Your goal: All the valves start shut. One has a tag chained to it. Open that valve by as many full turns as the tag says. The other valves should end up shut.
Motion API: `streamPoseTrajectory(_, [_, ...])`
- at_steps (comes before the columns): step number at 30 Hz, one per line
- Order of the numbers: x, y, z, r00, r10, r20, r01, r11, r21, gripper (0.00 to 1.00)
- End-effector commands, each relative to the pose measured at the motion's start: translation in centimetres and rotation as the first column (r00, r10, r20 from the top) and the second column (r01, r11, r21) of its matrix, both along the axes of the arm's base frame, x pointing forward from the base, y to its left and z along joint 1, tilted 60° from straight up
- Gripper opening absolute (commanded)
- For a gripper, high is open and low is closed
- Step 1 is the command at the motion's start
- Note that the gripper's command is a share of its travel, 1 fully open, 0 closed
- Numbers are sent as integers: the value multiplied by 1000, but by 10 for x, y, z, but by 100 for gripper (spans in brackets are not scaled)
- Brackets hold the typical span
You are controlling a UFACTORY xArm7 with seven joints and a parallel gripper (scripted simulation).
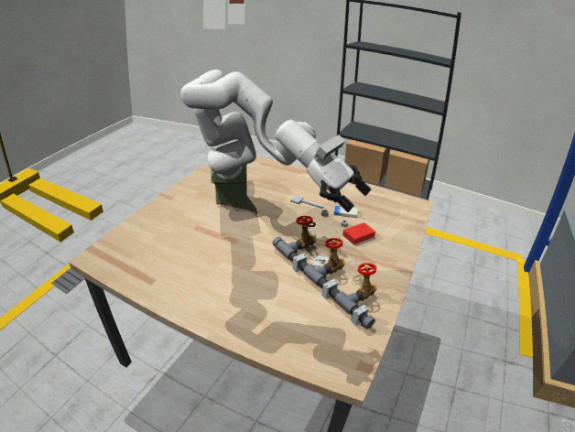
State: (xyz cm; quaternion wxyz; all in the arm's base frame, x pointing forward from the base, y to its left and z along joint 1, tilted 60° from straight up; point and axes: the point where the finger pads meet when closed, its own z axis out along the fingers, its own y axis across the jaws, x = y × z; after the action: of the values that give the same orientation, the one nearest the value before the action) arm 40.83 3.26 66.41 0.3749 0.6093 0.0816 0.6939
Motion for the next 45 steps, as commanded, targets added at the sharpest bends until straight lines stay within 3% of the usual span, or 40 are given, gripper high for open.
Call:
streamPoseTrajectory(1, [10,4,-15,999,-40,-26,40,999,-10,100])
streamPoseTrajectory(6, [20,3,-34,996,-75,-56,74,997,-19,100])
streamPoseTrajectory(8, [20,3,-34,996,-75,-56,74,997,-19,100])
streamPoseTrajectory(9, [26,2,-44,993,-94,-73,93,995,-23,100])
streamPoseTrajectory(23, [48,-6,-95,971,-180,-157,175,984,-40,100])
streamPoseTrajectory(25, [48,-6,-95,971,-180,-157,175,984,-40,100])
streamPoseTrajectory(26, [52,-9,-106,965,-197,-175,193,980,-42,100])
streamPoseTrajectory(40, [66,-23,-159,924,-275,-265,271,961,-53,100])
streamPoseTrajectory(42, [66,-23,-159,924,-275,-265,271,961,-53,100])
streamPoseTrajectory(43, [68,-26,-171,914,-291,-284,287,956,-55,100])
streamPoseTrajectory(45, [69,-28,-176,908,-298,-294,295,954,-56,100])
